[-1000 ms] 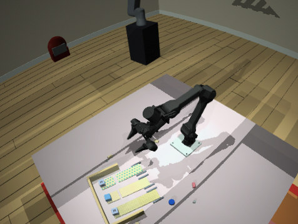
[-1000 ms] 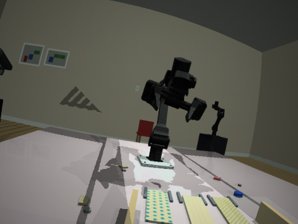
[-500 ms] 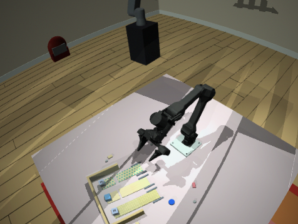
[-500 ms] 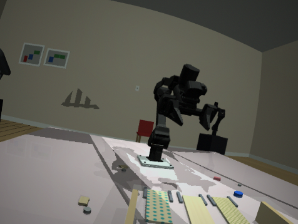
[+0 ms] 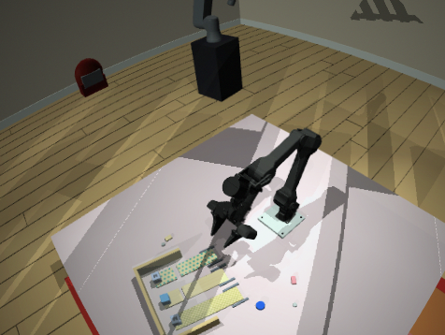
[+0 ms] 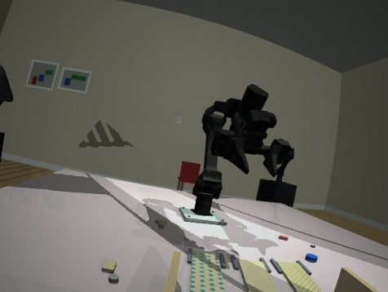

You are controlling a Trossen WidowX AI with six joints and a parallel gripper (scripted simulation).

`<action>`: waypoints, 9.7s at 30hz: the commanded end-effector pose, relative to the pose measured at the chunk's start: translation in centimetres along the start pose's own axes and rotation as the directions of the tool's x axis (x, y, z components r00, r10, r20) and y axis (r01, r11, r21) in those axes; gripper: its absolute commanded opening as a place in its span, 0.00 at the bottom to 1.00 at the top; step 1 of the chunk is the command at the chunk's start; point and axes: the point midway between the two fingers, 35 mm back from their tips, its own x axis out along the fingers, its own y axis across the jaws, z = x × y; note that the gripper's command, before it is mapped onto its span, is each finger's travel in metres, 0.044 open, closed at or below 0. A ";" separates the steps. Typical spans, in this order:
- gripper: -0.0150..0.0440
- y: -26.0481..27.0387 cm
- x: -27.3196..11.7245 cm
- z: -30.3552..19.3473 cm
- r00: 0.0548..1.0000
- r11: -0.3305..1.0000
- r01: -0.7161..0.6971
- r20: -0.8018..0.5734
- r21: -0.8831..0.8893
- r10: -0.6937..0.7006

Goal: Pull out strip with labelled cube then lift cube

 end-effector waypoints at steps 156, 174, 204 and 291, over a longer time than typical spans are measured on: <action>0.25 10.1 16.8 -9.8 0.658 0.972 0.195 -0.752 0.131 -0.031; 0.25 10.6 14.9 -11.7 0.656 0.972 0.195 -0.754 0.131 -0.030; 0.25 11.6 11.6 -14.8 0.653 0.972 0.195 -0.757 0.131 -0.029; 0.48 13.7 3.4 -15.5 0.649 0.940 0.276 -0.760 0.202 -0.027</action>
